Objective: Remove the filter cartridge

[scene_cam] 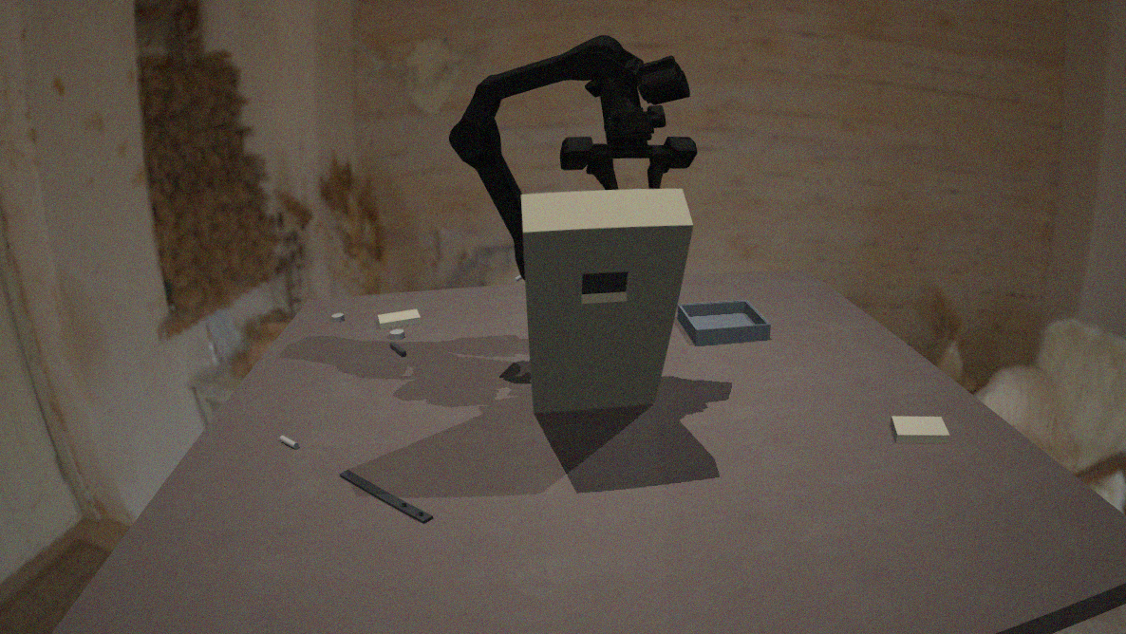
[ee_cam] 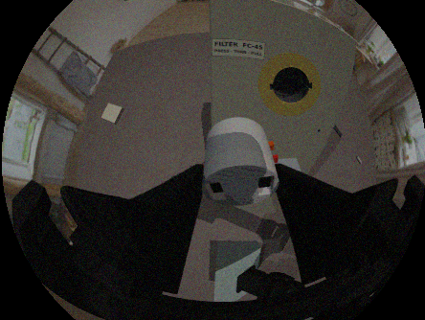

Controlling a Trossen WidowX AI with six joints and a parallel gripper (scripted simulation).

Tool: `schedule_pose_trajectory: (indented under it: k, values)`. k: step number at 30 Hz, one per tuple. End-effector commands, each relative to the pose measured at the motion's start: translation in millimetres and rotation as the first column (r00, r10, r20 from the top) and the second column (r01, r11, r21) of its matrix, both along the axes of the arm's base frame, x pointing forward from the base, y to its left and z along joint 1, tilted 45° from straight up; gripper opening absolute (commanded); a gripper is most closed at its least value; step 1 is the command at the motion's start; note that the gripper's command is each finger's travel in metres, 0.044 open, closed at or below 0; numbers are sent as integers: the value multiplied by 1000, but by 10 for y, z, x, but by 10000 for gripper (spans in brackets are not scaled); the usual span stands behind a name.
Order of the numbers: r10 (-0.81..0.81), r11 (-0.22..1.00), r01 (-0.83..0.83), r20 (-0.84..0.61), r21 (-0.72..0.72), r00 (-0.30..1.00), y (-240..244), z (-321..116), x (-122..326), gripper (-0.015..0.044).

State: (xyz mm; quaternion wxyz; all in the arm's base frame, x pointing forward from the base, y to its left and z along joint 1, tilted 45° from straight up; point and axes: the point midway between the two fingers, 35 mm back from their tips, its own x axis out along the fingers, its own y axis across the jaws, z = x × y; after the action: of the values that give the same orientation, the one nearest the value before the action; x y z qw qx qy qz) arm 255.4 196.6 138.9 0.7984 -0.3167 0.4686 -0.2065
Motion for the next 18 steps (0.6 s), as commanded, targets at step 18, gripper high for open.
schedule_pose_trajectory:
  k: [18]
  values:
    - [283,959,-271,-347,85,894,620,-814,-466,0]
